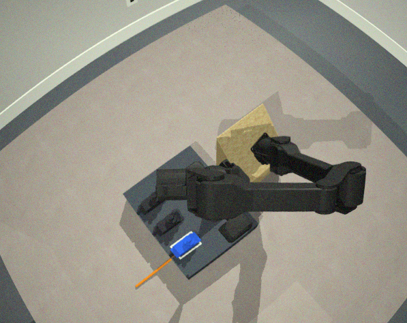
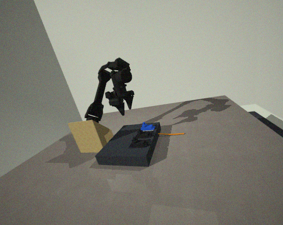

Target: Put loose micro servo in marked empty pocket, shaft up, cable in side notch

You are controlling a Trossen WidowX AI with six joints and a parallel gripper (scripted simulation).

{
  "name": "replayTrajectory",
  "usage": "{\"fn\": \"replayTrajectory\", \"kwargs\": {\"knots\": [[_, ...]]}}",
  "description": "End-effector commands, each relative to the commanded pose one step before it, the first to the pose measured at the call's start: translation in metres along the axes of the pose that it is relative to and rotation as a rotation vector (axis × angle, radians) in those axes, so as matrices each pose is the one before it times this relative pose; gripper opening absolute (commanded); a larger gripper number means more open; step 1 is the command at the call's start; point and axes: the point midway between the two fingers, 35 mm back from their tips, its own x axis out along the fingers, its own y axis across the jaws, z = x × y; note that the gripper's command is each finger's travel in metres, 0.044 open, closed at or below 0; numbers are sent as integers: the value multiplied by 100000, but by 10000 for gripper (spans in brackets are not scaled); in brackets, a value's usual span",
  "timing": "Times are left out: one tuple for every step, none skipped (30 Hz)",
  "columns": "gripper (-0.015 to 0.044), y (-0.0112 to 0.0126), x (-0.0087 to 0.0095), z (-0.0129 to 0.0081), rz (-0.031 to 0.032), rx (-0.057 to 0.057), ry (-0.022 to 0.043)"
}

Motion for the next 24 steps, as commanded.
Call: {"fn": "replayTrajectory", "kwargs": {"knots": [[440, 45, -2297, -139, 776, -748, 1128], [440, -11, -775, -15, -47, 28, 110], [440, -14, -609, 4, -54, 18, 84], [440, -12, -396, 9, -43, 10, 54], [440, -5, -139, 5, -17, 3, 19], [440, 0, 0, 0, 0, 0, 0], [440, 0, 0, 0, 0, 0, 0], [440, 0, 0, 0, 0, 0, 0], [440, 0, 0, 0, 0, 0, 0], [440, 0, 0, 0, 0, 0, 0], [440, 0, 0, 0, 0, 0, 0], [440, 0, 0, 0, 0, 0, 0], [440, 0, 0, 0, 0, 0, 0], [440, 0, 0, 0, 0, 0, 0], [440, 0, 0, 0, 0, 0, 0], [440, 0, 0, 0, 0, 0, 0], [440, 0, 0, 0, 0, 0, 0], [440, 0, 0, 0, 0, 0, 0], [440, 0, 0, 0, 0, 0, 0], [440, 0, 0, 0, 0, 0, 0], [440, 0, 0, 0, 0, 0, 0], [440, 0, 0, 0, 0, 0, 0], [440, 0, 0, 0, 0, 0, 0], [440, 0, 0, 0, 0, 0, 0]]}}
